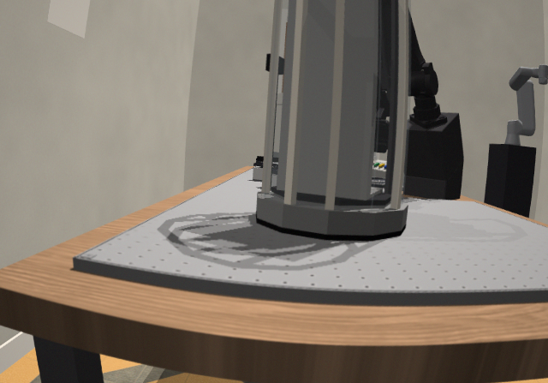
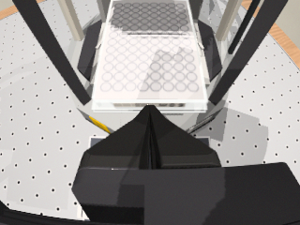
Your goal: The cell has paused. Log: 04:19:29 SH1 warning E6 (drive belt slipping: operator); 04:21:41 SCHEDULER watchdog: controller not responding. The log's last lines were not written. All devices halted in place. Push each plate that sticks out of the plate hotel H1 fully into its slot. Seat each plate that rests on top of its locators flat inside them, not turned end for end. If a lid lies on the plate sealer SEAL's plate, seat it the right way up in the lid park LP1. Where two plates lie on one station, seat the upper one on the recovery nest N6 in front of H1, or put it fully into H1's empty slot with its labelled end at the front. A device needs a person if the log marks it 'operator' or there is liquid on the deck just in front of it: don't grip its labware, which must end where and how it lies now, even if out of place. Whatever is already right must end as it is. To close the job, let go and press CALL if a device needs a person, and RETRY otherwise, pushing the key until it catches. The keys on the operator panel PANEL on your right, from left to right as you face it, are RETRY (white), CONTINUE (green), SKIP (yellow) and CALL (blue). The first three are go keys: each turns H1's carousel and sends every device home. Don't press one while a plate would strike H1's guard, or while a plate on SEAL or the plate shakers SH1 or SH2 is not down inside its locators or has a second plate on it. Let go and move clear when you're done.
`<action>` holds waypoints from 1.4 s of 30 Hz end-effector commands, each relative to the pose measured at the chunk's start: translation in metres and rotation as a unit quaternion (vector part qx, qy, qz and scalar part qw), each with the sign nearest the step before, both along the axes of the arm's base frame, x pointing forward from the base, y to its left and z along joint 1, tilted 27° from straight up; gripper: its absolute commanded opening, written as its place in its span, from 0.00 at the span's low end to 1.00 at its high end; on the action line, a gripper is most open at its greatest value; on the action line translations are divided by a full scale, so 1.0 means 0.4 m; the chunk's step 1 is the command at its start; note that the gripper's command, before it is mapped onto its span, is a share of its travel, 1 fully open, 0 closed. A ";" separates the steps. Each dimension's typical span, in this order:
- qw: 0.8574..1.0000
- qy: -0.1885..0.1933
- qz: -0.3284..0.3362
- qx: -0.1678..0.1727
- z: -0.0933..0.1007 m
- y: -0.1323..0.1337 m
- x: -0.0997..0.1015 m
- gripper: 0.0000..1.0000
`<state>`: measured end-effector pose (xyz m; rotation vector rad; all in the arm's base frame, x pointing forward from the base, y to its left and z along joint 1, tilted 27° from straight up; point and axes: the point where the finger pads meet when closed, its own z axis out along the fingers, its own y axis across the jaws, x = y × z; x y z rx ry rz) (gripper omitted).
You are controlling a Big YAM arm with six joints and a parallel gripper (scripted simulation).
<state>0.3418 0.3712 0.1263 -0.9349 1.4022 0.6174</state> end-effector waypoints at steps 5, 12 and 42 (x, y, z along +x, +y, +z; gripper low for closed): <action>1.000 -0.004 0.002 0.014 0.040 0.021 0.003 0.00; 1.000 -0.003 0.002 0.013 0.043 0.029 0.007 0.00; 1.000 -0.004 0.002 0.014 0.061 0.055 0.022 0.00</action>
